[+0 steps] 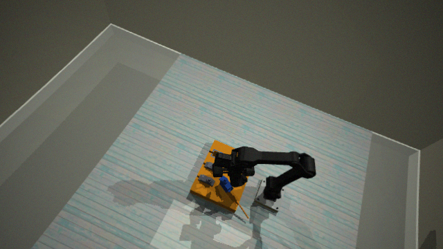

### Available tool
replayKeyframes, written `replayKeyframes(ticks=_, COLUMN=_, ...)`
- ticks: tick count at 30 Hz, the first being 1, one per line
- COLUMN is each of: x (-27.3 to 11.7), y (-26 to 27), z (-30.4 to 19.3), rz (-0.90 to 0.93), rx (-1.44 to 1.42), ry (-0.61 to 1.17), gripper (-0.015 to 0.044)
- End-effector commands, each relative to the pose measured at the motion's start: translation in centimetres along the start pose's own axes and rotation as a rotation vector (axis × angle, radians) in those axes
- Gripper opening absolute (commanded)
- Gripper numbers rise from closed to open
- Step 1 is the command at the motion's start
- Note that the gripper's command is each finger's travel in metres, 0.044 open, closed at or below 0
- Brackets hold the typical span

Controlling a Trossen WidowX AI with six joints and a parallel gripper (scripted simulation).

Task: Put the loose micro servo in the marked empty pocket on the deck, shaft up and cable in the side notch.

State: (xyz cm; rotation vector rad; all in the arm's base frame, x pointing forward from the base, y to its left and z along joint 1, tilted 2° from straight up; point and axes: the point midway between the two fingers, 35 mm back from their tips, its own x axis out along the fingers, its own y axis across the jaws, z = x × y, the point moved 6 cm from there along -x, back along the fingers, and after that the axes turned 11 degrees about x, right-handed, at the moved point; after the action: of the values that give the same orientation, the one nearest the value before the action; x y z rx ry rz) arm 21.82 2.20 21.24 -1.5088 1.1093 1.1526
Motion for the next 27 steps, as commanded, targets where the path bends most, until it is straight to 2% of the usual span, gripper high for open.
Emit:
replayKeyframes(ticks=1, x=-0.2, y=-0.3, z=0.7, rz=0.016, rx=-0.109, ry=-0.030, gripper=0.0440)
replayKeyframes(ticks=14, x=-0.9, y=-0.6, z=3.4, rz=0.070, rx=-0.516, ry=-0.143, gripper=0.0440)
replayKeyframes(ticks=20, x=-0.6, y=-0.6, z=3.6, rz=0.072, rx=-0.536, ry=-0.149, gripper=0.0440)
replayKeyframes(ticks=27, x=1.6, y=-0.3, z=3.8, rz=0.072, rx=-0.536, ry=-0.149, gripper=0.0440)
